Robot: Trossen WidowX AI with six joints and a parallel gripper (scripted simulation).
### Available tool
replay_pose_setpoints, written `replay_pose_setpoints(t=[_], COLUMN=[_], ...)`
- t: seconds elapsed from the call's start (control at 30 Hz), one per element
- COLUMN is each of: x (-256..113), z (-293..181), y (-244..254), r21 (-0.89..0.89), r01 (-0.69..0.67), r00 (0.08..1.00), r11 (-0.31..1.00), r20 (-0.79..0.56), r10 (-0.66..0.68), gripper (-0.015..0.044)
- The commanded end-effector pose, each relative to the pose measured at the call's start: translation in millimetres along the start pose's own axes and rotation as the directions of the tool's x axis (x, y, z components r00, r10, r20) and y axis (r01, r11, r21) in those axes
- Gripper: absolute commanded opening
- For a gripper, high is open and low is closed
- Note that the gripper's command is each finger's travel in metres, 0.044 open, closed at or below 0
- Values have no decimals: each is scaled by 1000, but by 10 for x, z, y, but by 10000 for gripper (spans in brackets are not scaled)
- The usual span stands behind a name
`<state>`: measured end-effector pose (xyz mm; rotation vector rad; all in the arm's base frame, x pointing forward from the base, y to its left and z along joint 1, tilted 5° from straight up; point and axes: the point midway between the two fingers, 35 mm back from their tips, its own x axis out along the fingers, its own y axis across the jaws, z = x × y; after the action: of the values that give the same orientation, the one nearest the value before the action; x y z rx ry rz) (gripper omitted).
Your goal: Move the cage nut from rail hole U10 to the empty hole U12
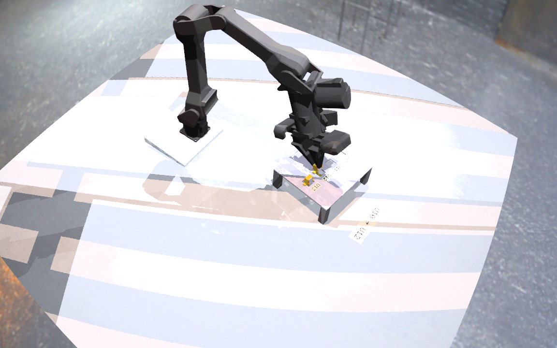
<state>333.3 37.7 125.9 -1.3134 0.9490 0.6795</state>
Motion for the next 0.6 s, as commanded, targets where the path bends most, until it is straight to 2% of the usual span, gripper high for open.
replay_pose_setpoints(t=[0.0,0.57], x=[-5,-4], z=[12,14], y=[-28,-34], r21=[6,5], r01=[-6,-21], r00=[1000,1000], r11=[1000,1000], r20=[4,5], r10=[6,21], gripper=[31,31])
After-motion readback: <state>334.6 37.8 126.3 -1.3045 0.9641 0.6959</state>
